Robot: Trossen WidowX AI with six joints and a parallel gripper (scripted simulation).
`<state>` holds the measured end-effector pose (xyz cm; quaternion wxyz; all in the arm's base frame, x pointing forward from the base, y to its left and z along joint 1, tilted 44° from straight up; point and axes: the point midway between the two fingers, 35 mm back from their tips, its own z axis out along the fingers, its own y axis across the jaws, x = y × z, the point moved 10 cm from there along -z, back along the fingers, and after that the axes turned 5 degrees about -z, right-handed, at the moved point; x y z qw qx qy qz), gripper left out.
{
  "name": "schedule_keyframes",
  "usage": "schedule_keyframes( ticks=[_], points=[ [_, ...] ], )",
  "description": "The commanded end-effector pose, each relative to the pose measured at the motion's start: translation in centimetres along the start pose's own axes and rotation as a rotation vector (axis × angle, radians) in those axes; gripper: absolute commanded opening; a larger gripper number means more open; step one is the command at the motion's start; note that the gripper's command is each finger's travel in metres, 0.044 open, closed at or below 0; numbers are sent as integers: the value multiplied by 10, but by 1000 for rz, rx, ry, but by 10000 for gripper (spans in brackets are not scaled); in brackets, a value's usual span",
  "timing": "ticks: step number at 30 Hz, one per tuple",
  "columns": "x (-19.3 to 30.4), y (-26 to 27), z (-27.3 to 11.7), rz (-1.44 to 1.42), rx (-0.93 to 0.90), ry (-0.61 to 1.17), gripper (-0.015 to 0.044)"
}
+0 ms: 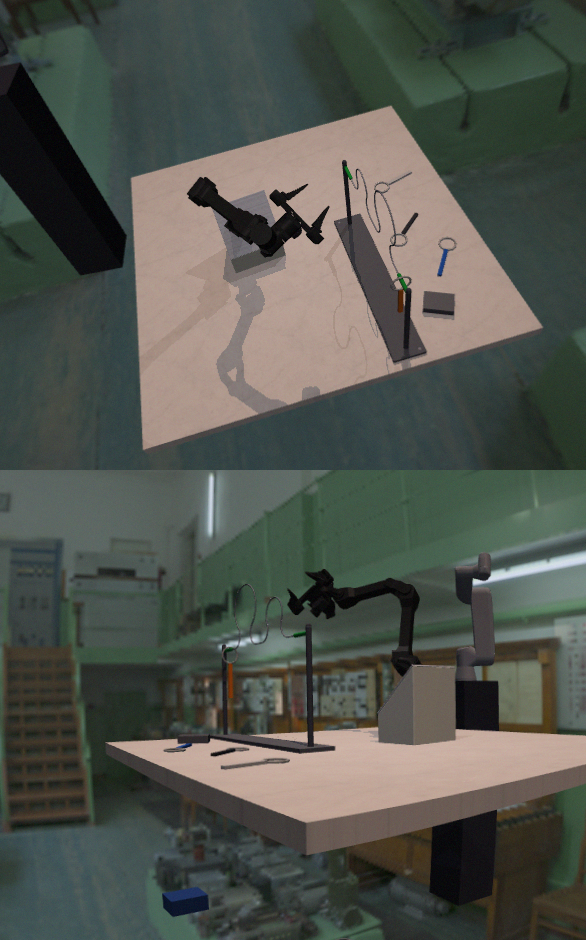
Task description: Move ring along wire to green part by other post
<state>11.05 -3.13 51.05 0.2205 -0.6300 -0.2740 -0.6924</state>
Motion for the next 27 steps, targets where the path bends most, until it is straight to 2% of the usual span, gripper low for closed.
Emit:
schedule_keyframes(
  ticks=[1, 9, 18, 27],
  points=[
    [0, 1, 0, 6, -1, 0, 374],
    [-7, 46, 5, 316, -56, 18, 164],
    [-31, 135, -8, 836, -162, 73, 160],
    [-73, 219, -38, 1363, -248, 192, 160]
  ],
)
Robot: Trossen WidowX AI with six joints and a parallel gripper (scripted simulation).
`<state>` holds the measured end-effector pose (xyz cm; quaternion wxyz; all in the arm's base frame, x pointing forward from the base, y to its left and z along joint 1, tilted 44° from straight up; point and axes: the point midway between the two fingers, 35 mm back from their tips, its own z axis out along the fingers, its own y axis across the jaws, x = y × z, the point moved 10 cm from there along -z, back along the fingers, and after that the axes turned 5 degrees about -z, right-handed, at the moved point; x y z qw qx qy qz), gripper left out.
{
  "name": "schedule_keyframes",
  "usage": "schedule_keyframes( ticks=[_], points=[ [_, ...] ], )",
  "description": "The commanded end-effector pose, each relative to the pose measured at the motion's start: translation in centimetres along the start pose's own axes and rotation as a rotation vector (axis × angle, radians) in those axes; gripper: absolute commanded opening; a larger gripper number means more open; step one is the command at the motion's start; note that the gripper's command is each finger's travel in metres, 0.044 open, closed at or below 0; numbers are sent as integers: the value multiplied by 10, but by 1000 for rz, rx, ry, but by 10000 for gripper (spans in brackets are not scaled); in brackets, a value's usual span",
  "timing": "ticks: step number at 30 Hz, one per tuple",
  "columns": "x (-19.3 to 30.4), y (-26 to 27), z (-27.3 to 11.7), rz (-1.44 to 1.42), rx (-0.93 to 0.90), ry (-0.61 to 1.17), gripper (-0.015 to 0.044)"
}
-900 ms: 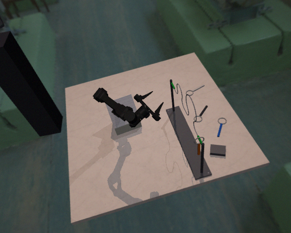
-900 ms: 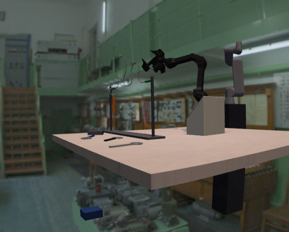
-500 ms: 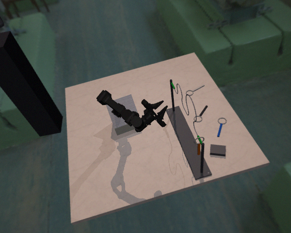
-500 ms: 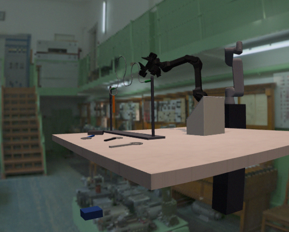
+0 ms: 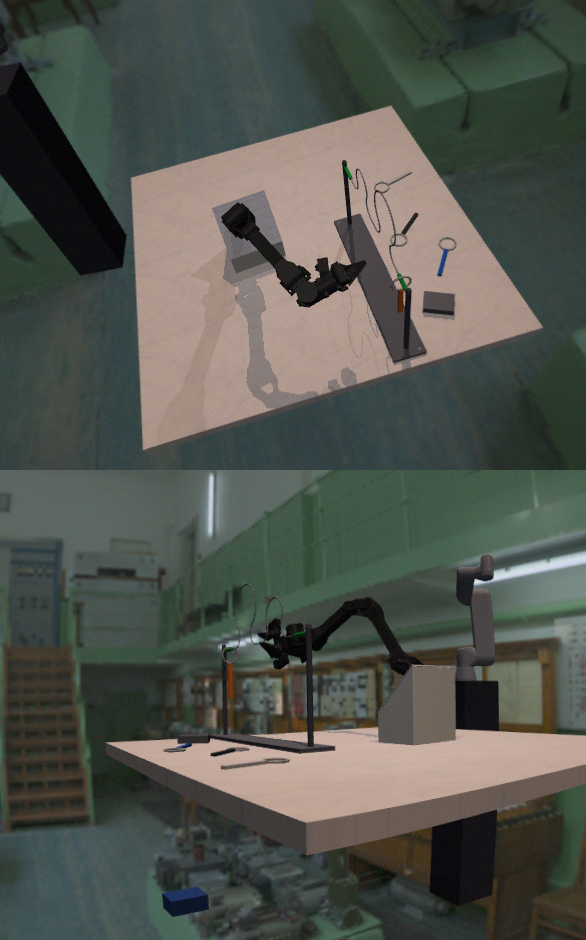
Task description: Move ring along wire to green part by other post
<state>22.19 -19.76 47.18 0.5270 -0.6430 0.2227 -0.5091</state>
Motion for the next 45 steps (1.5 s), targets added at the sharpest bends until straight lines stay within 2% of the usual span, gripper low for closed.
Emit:
schedule_keyframes(
  ticks=[1, 16, 21, 28, 45],
  points=[
    [27, 34, -6, 213, -17, 51, 160],
    [102, 178, -58, 1081, 30, 256, 160],
    [103, 179, -58, 1091, 31, 259, 160],
    [99, 138, -5, 1091, 38, 258, 160],
    [103, 138, 7, 1091, 40, 257, 160]
  ],
)
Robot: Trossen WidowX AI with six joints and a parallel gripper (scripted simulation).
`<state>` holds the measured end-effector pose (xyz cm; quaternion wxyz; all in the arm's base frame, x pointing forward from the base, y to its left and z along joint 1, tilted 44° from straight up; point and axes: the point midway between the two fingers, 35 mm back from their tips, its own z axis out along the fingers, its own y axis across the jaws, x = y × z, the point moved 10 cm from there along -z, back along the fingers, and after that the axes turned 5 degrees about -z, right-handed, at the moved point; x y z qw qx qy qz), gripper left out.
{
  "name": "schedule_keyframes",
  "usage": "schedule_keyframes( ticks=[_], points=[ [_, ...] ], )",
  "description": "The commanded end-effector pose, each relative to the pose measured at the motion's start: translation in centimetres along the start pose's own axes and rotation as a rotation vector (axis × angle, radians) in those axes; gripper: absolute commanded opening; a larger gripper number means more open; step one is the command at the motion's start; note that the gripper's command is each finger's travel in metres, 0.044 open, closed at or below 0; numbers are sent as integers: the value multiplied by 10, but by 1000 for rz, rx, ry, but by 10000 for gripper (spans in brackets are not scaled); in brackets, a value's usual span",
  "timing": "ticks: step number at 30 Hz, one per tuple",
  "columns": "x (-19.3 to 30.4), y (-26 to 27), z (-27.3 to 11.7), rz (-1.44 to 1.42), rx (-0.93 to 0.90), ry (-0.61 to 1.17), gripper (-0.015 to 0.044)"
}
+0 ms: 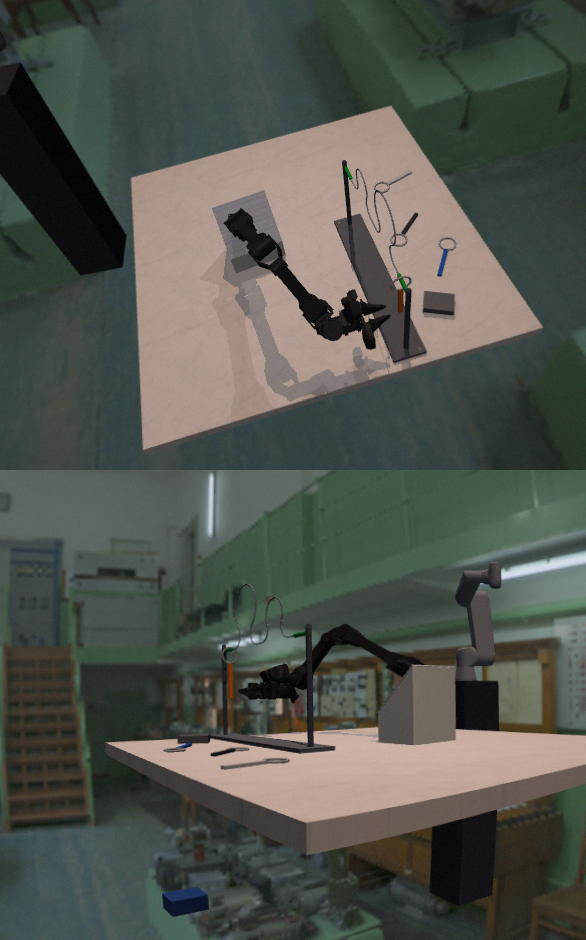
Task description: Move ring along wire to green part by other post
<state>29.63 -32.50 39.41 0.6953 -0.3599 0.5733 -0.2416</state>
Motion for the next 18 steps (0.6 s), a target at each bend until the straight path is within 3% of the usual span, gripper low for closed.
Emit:
schedule_keyframes(
  ticks=[1, 18],
  points=[
    [4, 1, 7, 5, 1, 5, 160],
    [5, 0, 34, 6, 4, 3, 160]
  ],
)
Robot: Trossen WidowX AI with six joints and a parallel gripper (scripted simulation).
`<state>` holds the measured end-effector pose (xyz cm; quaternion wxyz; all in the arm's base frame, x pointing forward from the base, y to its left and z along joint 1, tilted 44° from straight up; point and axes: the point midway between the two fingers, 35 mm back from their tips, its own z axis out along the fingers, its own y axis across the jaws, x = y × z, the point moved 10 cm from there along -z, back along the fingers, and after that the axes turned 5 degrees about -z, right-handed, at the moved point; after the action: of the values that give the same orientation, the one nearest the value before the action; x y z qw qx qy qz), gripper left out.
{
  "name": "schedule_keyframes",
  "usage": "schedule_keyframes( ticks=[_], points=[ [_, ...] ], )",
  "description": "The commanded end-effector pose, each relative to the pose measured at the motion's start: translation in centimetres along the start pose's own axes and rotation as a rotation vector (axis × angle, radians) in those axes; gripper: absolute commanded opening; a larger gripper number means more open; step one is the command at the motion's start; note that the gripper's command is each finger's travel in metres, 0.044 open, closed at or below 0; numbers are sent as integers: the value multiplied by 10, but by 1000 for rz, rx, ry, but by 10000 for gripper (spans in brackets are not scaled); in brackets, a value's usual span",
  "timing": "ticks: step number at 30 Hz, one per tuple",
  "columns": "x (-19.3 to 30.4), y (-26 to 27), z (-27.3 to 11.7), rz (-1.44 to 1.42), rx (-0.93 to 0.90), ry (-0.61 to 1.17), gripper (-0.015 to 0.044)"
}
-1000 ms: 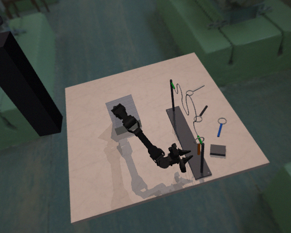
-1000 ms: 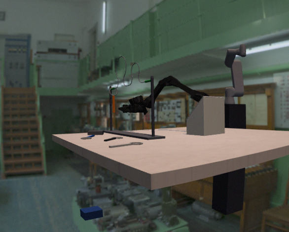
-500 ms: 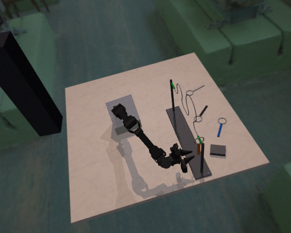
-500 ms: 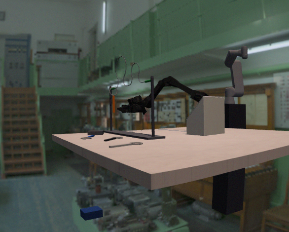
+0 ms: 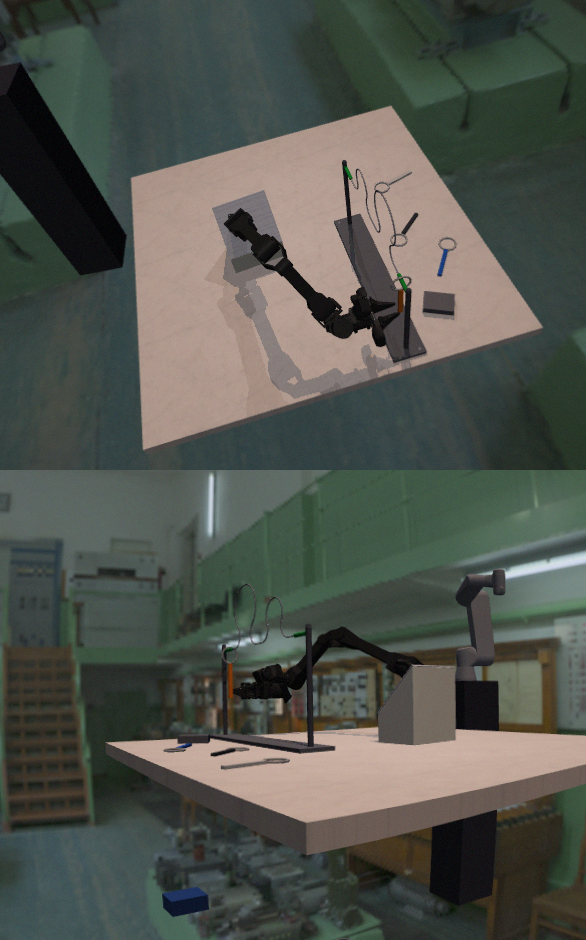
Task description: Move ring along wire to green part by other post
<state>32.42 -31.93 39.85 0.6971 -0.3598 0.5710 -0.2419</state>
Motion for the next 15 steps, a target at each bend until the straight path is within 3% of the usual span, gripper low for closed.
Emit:
schedule_keyframes(
  ticks=[1, 15],
  points=[
    [6, 2, 7, 7, 1, 8, 160],
    [5, 2, 29, 7, 2, 7, 160]
  ],
)
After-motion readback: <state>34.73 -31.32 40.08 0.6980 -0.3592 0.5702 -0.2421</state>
